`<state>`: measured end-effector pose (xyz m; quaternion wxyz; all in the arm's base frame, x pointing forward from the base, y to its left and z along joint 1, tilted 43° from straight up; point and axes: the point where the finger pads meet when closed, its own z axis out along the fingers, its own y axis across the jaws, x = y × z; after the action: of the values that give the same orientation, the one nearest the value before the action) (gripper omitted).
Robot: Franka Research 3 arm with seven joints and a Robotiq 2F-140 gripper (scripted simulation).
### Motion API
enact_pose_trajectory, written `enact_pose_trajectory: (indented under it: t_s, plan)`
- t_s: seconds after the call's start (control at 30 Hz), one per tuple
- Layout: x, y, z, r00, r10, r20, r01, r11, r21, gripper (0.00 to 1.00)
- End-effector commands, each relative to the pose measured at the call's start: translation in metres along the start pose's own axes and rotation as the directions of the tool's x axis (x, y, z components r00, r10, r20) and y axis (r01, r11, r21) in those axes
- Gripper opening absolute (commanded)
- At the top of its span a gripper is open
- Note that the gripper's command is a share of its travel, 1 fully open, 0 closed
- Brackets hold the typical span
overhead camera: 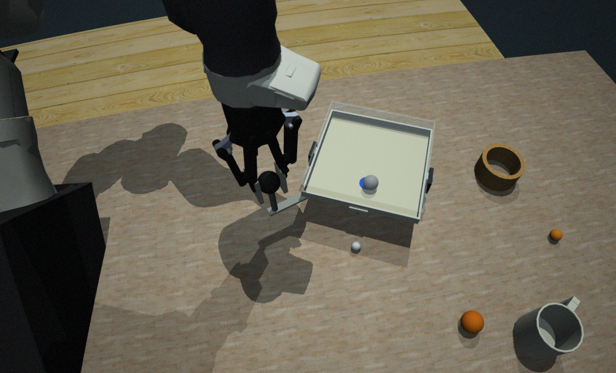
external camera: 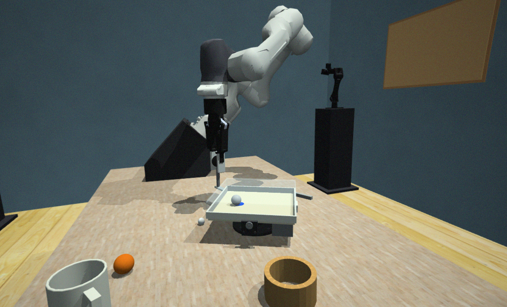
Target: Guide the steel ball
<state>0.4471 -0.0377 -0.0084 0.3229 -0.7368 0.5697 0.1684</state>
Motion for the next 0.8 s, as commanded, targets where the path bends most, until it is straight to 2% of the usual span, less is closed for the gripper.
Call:
enact_pose_trajectory:
  t_s: [0.0, 0.43, 0.47, 0.77]
  plan:
    - [-0.0067, 0.0003, 0.0031, 1.0, -0.003, 0.014, 0.003, 1.0, -0.002, 0.0]
    - [-0.0067, 0.0003, 0.0032, 1.0, -0.003, 0.014, 0.003, 1.0, -0.002, 0.0]
    - [0.0004, 0.0, 0.0023, 1.0, -0.003, 0.014, 0.003, 1.0, -0.002, 0.0]
    - [0.0028, -0.001, 0.0001, 1.0, -0.003, 0.014, 0.003, 1.0, -0.002, 0.0]
